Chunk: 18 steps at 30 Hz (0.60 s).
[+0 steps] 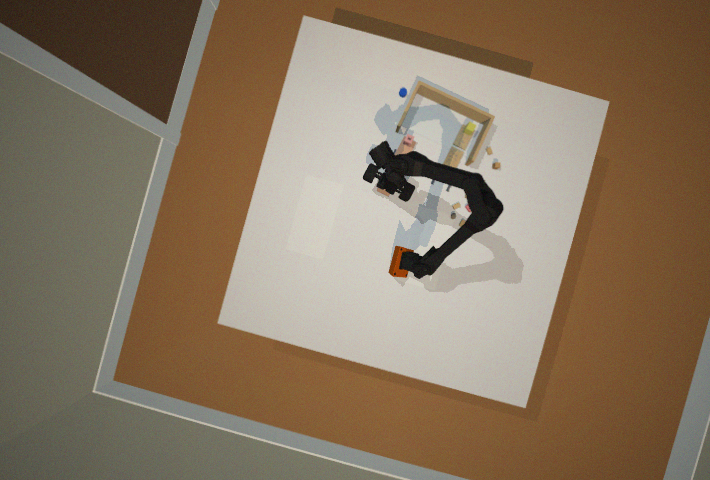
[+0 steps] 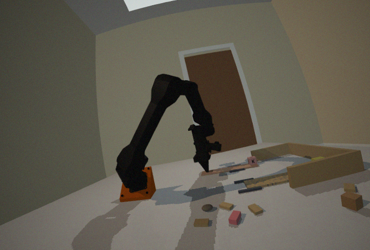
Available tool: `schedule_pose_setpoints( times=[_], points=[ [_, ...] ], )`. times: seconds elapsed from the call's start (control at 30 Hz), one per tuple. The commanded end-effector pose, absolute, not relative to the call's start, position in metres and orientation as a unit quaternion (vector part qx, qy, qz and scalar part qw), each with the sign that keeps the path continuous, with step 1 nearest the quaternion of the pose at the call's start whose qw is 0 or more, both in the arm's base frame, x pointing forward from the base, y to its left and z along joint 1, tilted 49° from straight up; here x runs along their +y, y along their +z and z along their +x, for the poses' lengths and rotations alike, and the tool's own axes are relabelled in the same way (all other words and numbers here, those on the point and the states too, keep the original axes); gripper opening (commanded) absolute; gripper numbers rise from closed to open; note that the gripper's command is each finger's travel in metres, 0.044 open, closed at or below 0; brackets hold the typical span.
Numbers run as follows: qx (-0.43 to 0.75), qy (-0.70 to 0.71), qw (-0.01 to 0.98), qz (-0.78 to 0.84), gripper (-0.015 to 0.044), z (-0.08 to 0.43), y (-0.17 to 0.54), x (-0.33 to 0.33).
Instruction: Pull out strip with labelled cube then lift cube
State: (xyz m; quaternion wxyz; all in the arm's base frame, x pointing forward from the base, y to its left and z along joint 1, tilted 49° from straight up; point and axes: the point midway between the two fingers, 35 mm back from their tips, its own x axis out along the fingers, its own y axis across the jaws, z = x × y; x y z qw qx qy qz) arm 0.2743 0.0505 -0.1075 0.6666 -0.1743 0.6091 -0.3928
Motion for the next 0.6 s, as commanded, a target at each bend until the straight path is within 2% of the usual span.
schedule_pose_setpoints(
  times=[0.0, 0.57],
  points=[
    [0.617, -0.398, 0.656, -0.174, 0.0, 0.262, -0.111, 0.047],
    [0.617, -0.397, 0.656, -0.174, 0.0, 0.24, -0.115, 0.053]
  ],
)
